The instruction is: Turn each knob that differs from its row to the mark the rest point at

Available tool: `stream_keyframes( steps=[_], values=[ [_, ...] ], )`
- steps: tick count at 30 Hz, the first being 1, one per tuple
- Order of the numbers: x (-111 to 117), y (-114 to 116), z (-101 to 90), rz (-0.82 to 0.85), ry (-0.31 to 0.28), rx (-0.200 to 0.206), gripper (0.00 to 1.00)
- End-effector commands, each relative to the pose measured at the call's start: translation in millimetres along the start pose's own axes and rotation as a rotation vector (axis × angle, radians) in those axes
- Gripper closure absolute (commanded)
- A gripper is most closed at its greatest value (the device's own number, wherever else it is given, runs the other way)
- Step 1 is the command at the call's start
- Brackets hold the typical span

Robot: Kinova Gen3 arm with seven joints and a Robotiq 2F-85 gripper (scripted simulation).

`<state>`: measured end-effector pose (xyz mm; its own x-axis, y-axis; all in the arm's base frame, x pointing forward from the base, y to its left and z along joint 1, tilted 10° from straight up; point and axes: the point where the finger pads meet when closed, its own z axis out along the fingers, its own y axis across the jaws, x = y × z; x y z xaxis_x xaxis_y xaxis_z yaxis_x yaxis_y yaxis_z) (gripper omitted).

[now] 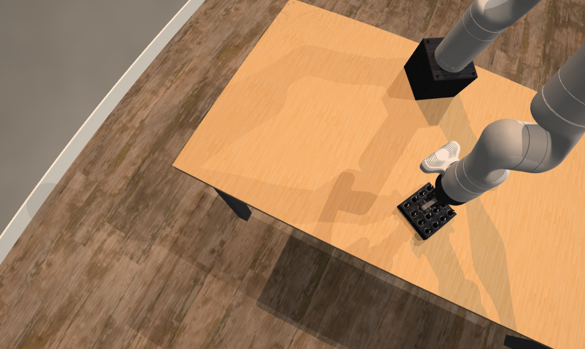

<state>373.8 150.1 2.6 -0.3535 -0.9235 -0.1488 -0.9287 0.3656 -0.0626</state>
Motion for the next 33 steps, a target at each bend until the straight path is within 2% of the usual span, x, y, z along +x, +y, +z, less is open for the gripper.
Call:
stream_keyframes(
  steps=[1, 6, 23, 33],
  values=[
    [-2.6, -4.6, -10.9, 0.002, -0.01, 0.012, 0.81],
    [-2.5, -4.5, -16.3, 0.002, -0.01, 0.012, 0.81],
    [-2.5, -4.4, -16.5, -0.002, -0.01, 0.012, 0.81],
    [-1.8, -1.6, -16.7, -0.099, -0.007, 0.004, 0.81]
  ],
)
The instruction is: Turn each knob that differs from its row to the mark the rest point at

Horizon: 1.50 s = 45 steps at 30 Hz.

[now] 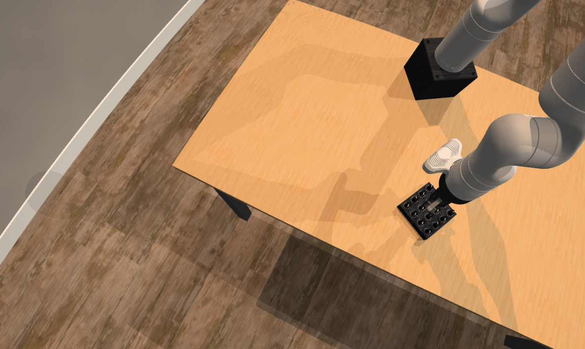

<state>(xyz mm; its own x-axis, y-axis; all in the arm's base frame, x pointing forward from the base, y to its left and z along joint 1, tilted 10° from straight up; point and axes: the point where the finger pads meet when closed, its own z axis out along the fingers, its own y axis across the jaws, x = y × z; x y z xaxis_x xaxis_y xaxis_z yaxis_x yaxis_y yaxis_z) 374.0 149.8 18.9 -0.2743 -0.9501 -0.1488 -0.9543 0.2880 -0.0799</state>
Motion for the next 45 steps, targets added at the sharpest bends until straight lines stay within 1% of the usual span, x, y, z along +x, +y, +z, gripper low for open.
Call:
stream_keyframes(
  steps=[1, 6, 11, 13, 20, 28, 30, 35, 39, 45],
  values=[
    [1, 0, -0.7, -0.039, -0.001, -0.003, 0.81],
    [1, 4, -1.4, -0.198, 0.0, -0.015, 0.81],
    [2, 8, -2.9, -0.415, -0.001, -0.026, 0.81],
    [2, 8, -2.9, -0.415, -0.001, -0.026, 0.81],
    [3, 10, -6.5, -0.774, -0.005, -0.033, 0.81],
    [2, 7, -12.1, -1.171, -0.007, -0.022, 0.81],
    [2, 7, -12.1, -1.171, -0.007, -0.022, 0.81],
    [2, 3, -15.5, -1.364, -0.004, -0.01, 0.81],
    [1, 1, -17.6, -1.473, -0.001, -0.001, 0.81],
    [0, -2, -19.4, -1.557, 0.003, 0.007, 0.81]
  ],
)
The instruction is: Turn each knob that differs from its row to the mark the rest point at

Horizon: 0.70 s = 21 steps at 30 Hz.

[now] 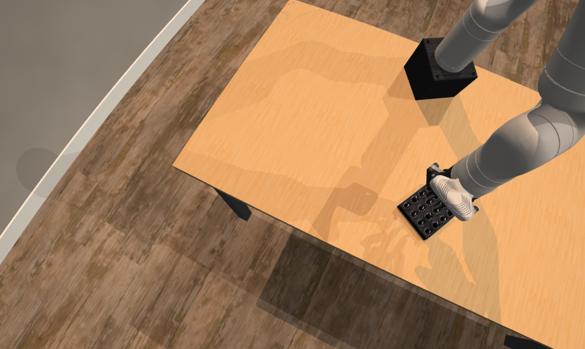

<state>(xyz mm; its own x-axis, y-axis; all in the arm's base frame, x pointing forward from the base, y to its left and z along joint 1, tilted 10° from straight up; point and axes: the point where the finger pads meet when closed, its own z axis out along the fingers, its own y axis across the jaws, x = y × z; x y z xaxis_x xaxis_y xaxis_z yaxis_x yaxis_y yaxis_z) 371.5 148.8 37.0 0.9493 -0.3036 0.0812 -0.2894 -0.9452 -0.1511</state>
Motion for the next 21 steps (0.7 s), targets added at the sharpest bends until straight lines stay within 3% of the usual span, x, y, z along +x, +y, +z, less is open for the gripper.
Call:
stream_keyframes(
  steps=[1, 21],
  values=[
    [2.5, 1.3, -1.1, -0.002, 0.003, 0.001, 0.81],
    [2.9, 1.2, -1.5, -0.017, 0.004, 0.002, 0.81]
  ],
)
